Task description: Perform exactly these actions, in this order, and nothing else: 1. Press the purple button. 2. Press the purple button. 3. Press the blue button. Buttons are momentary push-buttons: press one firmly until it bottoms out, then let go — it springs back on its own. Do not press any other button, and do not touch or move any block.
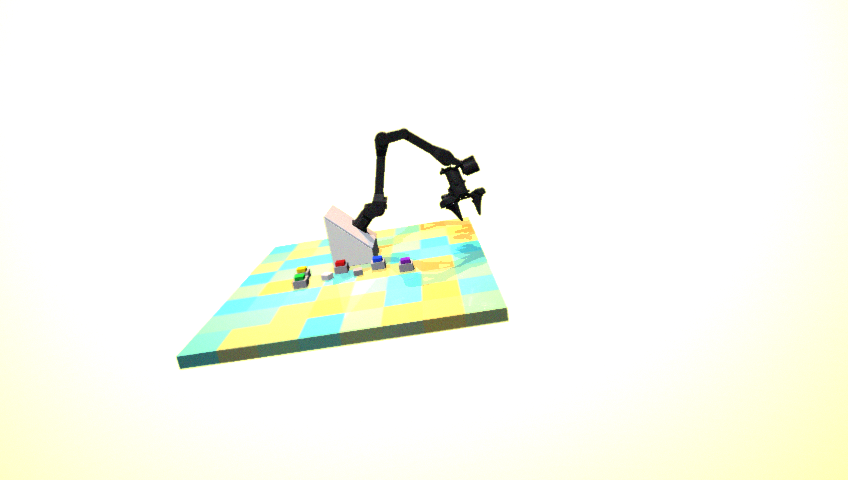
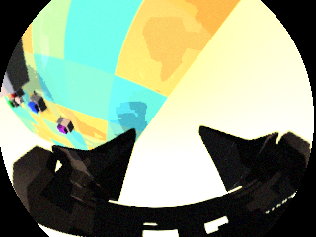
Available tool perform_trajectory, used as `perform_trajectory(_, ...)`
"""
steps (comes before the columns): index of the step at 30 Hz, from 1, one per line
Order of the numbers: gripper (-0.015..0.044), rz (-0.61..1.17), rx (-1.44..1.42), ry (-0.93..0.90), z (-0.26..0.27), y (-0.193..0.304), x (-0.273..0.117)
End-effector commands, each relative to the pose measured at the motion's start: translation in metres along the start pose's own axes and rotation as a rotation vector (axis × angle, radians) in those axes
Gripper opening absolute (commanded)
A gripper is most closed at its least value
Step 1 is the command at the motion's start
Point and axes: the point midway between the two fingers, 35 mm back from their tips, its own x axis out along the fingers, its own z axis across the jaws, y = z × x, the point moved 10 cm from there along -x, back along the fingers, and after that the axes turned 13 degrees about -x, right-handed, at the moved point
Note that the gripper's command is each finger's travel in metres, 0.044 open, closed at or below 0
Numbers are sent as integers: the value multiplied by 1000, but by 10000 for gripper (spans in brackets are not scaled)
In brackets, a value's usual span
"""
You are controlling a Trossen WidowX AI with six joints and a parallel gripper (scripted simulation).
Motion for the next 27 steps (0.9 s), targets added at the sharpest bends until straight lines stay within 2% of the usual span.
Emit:
perform_trajectory(1,400,-3,12,-6,1,1,1)
perform_trajectory(6,400,-72,350,-156,32,16,32)
perform_trajectory(15,400,-109,1182,-481,123,46,71)
perform_trajectory(21,400,-63,1813,-672,194,60,73)
perform_trajectory(27,400,11,2494,-808,263,67,56)
